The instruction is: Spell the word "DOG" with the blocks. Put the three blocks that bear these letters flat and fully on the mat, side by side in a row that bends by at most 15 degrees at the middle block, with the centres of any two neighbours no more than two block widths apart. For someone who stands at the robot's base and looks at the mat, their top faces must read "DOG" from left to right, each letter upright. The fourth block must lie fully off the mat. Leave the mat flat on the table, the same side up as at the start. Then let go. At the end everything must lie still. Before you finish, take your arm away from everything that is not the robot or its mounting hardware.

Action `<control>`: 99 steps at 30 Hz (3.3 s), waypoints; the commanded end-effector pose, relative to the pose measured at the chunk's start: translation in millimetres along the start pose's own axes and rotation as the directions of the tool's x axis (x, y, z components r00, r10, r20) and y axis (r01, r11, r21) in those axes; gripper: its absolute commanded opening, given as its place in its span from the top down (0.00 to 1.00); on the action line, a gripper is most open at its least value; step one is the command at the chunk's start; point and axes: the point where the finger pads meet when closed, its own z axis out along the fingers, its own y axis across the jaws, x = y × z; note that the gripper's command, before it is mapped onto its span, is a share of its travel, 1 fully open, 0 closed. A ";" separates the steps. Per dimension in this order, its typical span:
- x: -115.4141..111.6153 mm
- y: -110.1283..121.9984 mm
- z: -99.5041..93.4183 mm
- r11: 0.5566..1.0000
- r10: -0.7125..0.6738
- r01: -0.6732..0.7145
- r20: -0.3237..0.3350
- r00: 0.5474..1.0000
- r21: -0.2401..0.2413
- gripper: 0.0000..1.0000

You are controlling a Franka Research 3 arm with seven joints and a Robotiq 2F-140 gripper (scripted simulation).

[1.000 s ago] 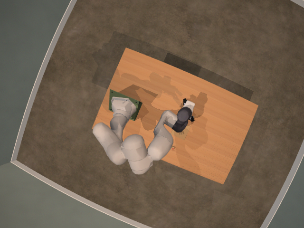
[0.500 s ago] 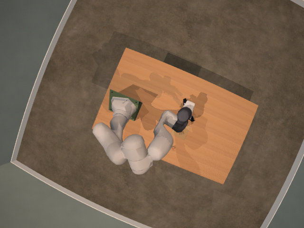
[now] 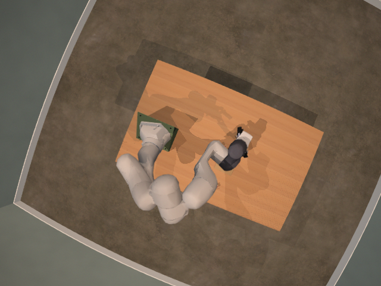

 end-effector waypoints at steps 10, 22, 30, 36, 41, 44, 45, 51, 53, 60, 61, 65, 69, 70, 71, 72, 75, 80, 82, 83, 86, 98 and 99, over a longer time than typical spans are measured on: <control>35.6 103.4 -72.4 0.925 0.379 -0.379 0.059 0.924 -0.017 0.00; 40.1 179.9 -150.0 0.766 0.635 -0.643 0.130 0.761 0.020 0.00; 29.3 229.0 -219.7 0.607 0.767 -0.792 0.210 0.606 0.066 0.00; 15.2 258.9 -277.9 0.483 0.824 -0.869 0.279 0.493 0.108 0.00; 0.4 278.6 -329.0 0.387 0.846 -0.911 0.338 0.413 0.146 0.00; -11.5 289.7 -366.1 0.324 0.850 -0.930 0.378 0.367 0.174 0.00; -16.1 293.1 -379.5 0.303 0.850 -0.935 0.391 0.353 0.184 0.00; -44.3 307.2 -456.1 0.200 0.837 -0.950 0.462 0.294 0.241 0.00; -56.1 316.3 -404.2 0.252 0.868 -0.957 0.403 0.289 0.145 0.00; -59.1 318.0 -327.8 0.361 0.883 -0.932 0.308 0.353 0.033 0.00; -59.8 317.6 -313.6 0.385 0.882 -0.923 0.290 0.372 0.013 0.00; -61.6 313.3 -265.9 0.476 0.862 -0.878 0.227 0.454 -0.052 0.00; -62.4 305.0 -226.4 0.562 0.822 -0.821 0.177 0.541 -0.101 0.00; -62.5 302.3 -217.4 0.583 0.809 -0.805 0.167 0.564 -0.111 0.00; -62.5 299.3 -208.7 0.604 0.795 -0.788 0.157 0.586 -0.121 0.00; -62.4 296.1 -200.4 0.624 0.780 -0.771 0.148 0.608 -0.129 0.00; -62.3 286.8 -180.4 0.674 0.739 -0.724 0.127 0.662 -0.147 0.00; -62.4 263.1 -144.1 0.766 0.639 -0.620 0.096 0.763 -0.170 0.00; -62.8 251.4 -130.5 0.801 0.592 -0.573 0.087 0.801 -0.174 0.00; -63.1 245.1 -123.8 0.818 0.567 -0.548 0.083 0.820 -0.176 0.00; -64.8 224.3 -104.8 0.865 0.488 -0.471 0.072 0.870 -0.175 0.00; -85.8 125.9 -45.9 0.982 0.156 -0.150 0.045 0.987 -0.116 0.00; -89.2 115.8 -41.7 0.987 0.125 -0.120 0.042 0.991 -0.107 0.00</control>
